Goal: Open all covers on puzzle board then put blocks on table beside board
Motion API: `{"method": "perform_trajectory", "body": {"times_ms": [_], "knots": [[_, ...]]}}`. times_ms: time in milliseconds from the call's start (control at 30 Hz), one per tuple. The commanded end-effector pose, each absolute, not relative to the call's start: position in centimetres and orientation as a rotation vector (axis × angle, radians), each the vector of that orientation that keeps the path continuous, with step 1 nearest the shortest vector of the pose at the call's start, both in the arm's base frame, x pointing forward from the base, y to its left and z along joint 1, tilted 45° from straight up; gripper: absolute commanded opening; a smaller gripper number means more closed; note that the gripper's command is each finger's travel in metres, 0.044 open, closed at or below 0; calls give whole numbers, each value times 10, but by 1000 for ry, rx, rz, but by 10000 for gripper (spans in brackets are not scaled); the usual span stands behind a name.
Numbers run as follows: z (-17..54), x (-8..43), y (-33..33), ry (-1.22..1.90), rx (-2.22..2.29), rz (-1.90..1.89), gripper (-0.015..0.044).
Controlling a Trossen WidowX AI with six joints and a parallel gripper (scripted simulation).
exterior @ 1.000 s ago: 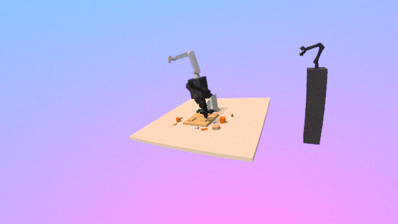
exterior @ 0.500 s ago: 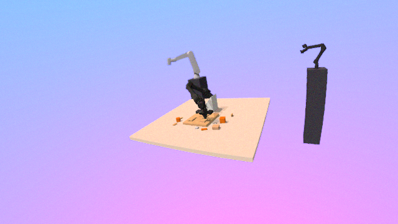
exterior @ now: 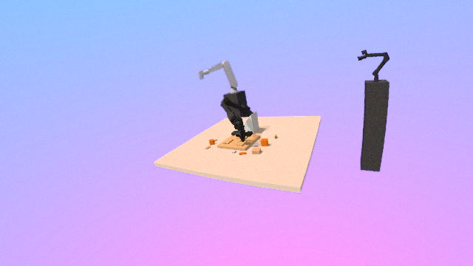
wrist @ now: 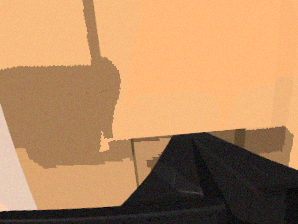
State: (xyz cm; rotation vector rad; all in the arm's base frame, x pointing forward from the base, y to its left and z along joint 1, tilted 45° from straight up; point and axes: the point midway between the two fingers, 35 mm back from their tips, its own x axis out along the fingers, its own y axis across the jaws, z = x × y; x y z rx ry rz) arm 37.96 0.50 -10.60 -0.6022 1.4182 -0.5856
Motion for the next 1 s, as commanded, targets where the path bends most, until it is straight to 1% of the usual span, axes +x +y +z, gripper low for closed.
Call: {"method": "perform_trajectory", "body": {"times_ms": [0,333,967], "knots": [[-105,386,4,1413,-604,-590,0],[-104,396,3,1412,-604,-590,0],[-88,398,20,1413,-602,-588,0]]}}
